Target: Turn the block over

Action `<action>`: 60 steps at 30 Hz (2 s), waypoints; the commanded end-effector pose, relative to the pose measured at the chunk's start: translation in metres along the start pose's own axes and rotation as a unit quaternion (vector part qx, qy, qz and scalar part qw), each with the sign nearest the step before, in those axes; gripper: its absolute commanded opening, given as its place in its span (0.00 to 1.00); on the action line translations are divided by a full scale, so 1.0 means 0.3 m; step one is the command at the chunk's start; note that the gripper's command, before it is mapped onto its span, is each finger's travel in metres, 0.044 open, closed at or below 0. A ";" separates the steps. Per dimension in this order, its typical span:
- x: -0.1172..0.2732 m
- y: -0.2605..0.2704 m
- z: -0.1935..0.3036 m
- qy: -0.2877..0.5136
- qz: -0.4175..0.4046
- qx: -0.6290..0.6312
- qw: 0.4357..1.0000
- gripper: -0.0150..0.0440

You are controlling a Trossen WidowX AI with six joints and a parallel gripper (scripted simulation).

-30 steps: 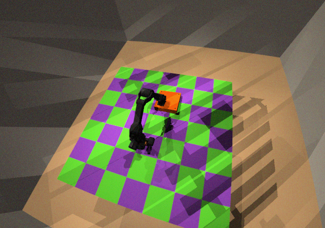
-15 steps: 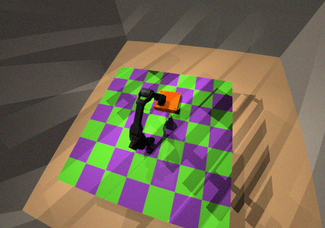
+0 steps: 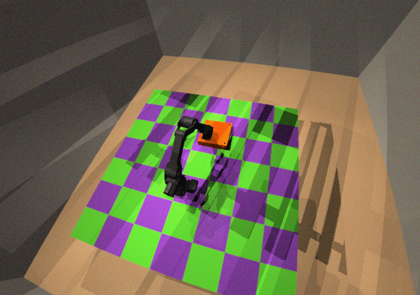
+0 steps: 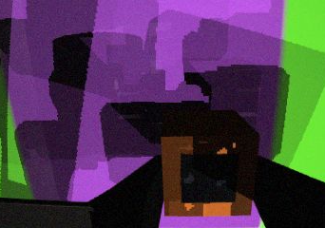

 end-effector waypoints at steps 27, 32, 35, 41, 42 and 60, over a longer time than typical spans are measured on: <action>-0.008 0.001 0.049 -0.179 0.016 -0.001 0.984 0.25; -0.012 0.003 0.067 -0.214 0.019 -0.001 0.977 0.25; -0.014 0.005 0.080 -0.234 0.022 0.000 0.972 0.25; -0.015 0.007 0.096 -0.258 0.025 0.000 0.966 0.25; -0.015 0.007 0.096 -0.258 0.025 0.000 0.966 0.25; -0.140 0.001 0.089 -0.378 0.033 -0.003 0.925 0.25</action>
Point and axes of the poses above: the point midway between the two fingers, 35 mm back from their tips, its own x axis back along the fingers, its own y axis across the jaws, z = x × y, the point moved 5 cm from there along x, back along the fingers, and after that the axes turned 5 degrees about x, right-handed, at the moved point
